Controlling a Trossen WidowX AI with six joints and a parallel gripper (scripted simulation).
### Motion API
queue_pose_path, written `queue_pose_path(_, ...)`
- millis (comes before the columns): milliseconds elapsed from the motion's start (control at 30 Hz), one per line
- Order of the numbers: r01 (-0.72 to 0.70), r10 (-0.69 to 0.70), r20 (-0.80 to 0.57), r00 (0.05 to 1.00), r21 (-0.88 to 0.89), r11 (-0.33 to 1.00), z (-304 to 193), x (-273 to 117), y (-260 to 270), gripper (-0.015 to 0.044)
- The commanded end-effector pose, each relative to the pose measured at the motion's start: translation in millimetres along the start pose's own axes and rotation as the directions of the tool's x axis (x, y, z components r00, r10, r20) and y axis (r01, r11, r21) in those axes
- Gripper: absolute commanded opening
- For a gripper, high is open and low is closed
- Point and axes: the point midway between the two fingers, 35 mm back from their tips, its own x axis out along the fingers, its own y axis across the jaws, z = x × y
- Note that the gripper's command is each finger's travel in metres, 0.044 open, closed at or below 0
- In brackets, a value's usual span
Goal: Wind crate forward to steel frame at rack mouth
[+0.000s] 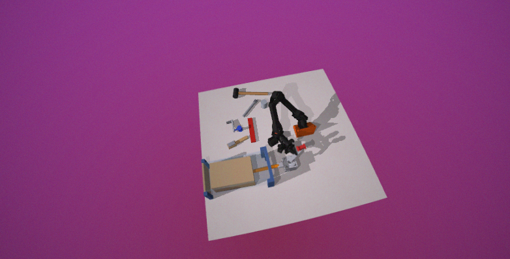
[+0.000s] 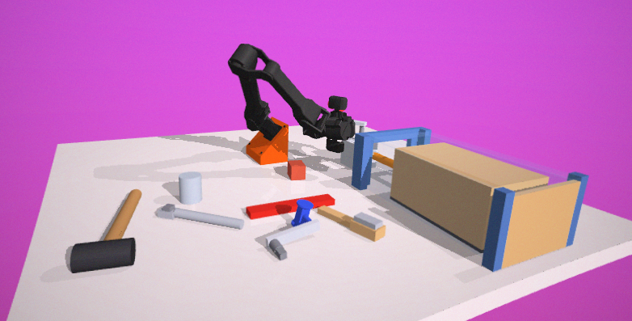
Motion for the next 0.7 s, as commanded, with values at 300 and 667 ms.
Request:
queue_pose_path(300, -0.007, 0.006, -0.001, 1.000, -0.005, 1.000, -2.3, -6.6, -2.4, 0.0000)
queue_pose_path(667, -0.006, 0.006, -0.003, 1.000, -0.005, 1.000, -3.2, -8.7, -7.6, 0.0000)
